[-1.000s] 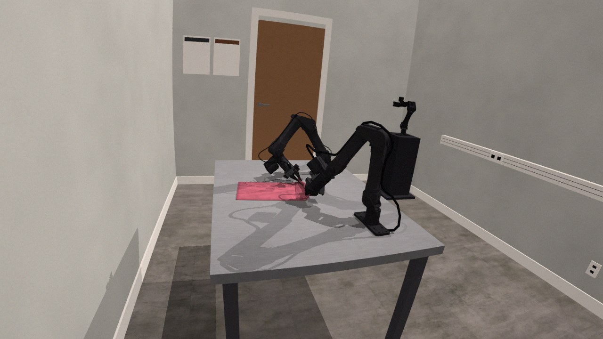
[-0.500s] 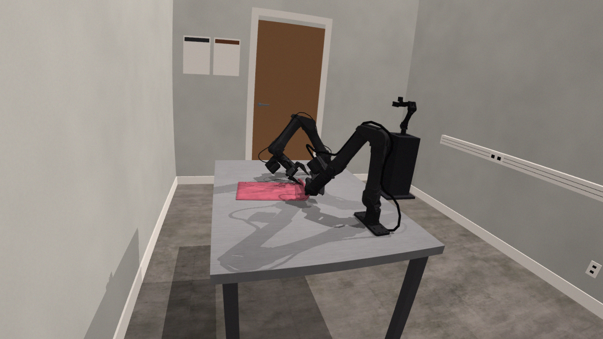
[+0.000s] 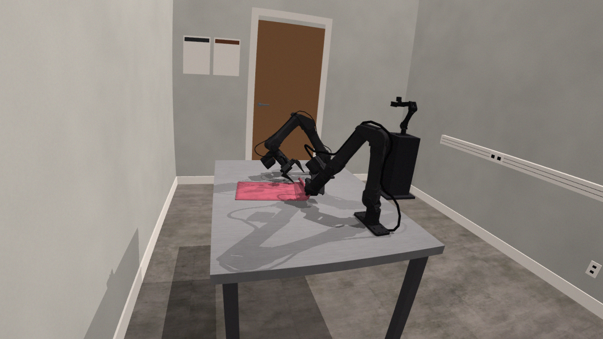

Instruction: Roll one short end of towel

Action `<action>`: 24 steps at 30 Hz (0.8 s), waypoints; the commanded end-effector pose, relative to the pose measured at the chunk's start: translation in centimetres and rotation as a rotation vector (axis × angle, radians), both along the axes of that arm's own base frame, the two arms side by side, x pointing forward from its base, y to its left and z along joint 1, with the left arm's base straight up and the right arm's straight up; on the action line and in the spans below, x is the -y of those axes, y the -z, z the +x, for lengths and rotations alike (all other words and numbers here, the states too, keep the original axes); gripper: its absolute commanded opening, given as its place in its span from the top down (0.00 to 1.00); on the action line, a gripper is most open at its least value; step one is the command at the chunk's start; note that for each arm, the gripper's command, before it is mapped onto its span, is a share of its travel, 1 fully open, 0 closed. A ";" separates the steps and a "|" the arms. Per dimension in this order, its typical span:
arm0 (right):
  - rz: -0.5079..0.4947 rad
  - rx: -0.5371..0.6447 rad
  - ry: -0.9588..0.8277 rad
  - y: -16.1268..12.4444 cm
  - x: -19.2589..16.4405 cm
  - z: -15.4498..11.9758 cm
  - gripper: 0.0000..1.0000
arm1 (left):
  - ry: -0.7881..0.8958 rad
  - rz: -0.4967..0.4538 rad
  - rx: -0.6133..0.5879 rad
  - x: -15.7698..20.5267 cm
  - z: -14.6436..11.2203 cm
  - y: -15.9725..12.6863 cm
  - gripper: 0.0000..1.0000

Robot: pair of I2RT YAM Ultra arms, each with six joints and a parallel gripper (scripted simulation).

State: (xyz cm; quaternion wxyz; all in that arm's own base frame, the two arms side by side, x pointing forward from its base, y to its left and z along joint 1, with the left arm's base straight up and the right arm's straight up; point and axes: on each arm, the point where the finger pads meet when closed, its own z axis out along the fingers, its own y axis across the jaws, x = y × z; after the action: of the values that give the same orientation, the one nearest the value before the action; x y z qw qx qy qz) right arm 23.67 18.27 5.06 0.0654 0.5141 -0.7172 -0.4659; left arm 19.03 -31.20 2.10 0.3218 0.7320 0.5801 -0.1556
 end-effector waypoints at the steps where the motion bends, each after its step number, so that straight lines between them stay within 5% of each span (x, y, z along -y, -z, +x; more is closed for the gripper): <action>1: 0.014 0.044 -0.017 -1.1 1.5 2.0 0.15 | -0.002 0.004 -0.089 0.4 0.3 -0.4 0.91; 12: 0.013 0.070 -0.014 -2.1 2.5 2.9 0.14 | -0.004 0.051 -0.322 0.4 0.3 -0.7 0.91; 24: -0.002 0.433 0.030 -2.3 0.9 1.7 0.10 | -0.006 0.112 -0.627 0.4 0.3 -1.0 0.91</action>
State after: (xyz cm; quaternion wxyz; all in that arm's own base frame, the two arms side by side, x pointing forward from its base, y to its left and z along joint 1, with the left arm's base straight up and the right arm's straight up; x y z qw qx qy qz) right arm 24.30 16.53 7.46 -0.0291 0.5765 -0.7165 -0.3917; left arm 20.30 -31.56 2.43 0.1386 0.6705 0.6640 -0.3005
